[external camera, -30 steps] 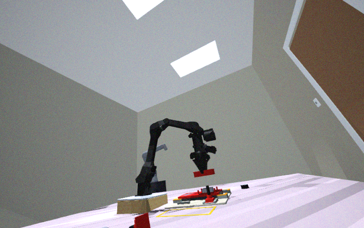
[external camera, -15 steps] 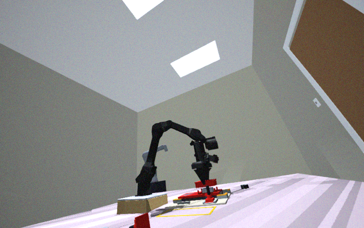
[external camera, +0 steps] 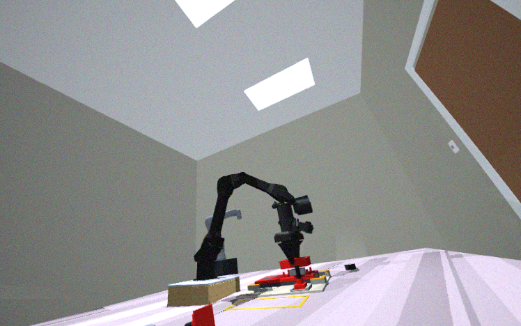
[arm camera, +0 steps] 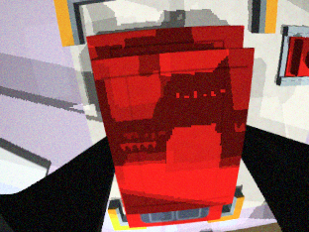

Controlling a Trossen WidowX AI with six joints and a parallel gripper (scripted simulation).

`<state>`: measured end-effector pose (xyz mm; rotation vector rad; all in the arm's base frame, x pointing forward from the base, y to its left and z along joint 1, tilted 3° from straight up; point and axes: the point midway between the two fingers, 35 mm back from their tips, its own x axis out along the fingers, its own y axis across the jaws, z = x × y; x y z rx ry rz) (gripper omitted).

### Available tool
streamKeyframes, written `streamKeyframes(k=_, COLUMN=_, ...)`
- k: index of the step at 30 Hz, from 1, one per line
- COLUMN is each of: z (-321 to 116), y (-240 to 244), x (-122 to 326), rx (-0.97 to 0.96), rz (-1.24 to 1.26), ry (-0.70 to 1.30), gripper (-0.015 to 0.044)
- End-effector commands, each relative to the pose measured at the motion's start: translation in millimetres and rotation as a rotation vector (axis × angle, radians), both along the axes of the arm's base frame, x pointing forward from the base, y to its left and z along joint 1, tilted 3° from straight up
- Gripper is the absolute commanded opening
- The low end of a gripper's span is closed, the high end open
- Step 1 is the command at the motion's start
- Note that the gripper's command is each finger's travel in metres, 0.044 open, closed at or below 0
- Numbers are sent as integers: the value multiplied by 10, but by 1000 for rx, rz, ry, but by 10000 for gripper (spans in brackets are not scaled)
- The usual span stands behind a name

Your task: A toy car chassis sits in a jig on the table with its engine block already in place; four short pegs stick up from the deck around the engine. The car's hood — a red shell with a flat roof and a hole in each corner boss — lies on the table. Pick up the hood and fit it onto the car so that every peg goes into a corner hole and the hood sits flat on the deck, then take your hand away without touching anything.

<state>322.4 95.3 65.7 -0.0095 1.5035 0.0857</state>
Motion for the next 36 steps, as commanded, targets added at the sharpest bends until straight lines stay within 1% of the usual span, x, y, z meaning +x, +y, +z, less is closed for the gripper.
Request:
streamKeyframes(k=1, z=-3, y=-6, x=4, rx=-3, rz=-4, ry=-2, gripper=0)
streamKeyframes(k=36, z=-105, y=-2, x=13, rx=-3, rz=-4, ry=-2, gripper=0)
